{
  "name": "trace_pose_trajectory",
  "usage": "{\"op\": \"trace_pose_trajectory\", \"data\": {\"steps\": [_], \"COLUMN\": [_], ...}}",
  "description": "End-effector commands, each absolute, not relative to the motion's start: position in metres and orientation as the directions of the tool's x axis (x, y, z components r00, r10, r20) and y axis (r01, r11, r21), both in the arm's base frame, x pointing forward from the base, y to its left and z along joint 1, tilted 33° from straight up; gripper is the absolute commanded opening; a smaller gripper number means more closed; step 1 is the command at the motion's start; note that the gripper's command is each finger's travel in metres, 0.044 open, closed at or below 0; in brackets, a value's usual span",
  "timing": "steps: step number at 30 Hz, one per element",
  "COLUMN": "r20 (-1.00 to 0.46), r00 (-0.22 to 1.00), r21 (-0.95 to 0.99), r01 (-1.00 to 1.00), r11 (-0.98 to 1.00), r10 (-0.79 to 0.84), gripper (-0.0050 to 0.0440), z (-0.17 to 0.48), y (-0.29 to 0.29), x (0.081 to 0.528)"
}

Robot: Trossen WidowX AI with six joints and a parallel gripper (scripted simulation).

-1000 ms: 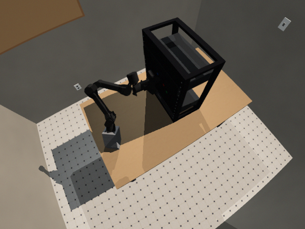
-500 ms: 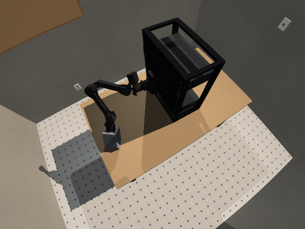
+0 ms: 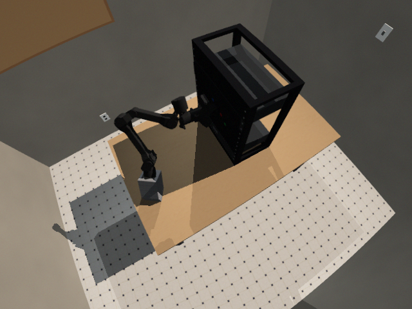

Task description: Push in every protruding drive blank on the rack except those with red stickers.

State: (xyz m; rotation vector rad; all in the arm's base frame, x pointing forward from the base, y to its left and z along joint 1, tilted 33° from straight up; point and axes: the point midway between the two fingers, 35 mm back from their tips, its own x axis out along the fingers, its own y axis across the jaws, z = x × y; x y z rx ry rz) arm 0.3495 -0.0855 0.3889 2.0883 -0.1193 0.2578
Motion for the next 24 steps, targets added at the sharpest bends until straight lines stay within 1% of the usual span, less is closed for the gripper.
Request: {"op": "trace_pose_trajectory", "data": {"steps": [1,24], "r20": [0.297,0.297], "r00": [0.955,0.955], "r21": [0.841,0.841], "r01": [-0.254,-0.254], "r11": [-0.478,-0.478], "r10": [0.015,0.015], "gripper": [0.0,0.0], "z": [0.4181,0.4204], "y": [-0.0851,-0.0851], "x": [0.3455,0.3472]}}
